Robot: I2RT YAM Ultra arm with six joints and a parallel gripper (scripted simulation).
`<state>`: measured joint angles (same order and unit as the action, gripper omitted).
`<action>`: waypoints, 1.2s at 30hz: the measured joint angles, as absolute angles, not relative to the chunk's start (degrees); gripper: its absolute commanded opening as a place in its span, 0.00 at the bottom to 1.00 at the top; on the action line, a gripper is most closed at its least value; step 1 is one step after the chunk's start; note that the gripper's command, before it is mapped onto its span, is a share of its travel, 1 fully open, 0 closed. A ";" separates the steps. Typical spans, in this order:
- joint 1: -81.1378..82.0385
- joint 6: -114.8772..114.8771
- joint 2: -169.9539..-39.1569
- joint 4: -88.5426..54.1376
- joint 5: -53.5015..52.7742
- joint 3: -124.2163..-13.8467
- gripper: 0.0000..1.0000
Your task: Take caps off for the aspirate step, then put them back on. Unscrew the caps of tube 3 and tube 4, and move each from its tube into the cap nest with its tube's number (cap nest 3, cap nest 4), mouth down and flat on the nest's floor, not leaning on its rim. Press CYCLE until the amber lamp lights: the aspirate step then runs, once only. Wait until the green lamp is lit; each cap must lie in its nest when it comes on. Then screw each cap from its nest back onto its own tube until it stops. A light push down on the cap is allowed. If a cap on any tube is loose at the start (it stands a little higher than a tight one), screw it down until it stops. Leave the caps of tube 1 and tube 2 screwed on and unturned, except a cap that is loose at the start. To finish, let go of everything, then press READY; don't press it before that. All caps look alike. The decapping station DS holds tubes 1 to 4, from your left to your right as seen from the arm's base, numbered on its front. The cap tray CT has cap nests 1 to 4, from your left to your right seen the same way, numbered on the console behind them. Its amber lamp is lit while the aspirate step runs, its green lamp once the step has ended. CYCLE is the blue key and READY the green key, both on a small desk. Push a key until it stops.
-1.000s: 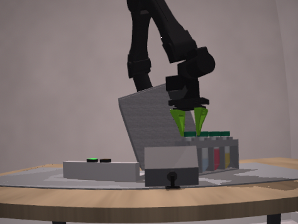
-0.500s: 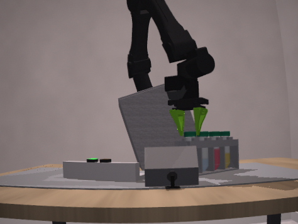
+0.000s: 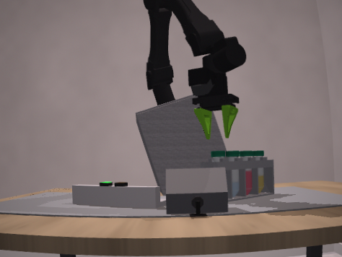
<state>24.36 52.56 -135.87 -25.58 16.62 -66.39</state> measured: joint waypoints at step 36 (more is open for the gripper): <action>50.28 -10.74 -142.98 -27.20 12.71 -67.70 0.49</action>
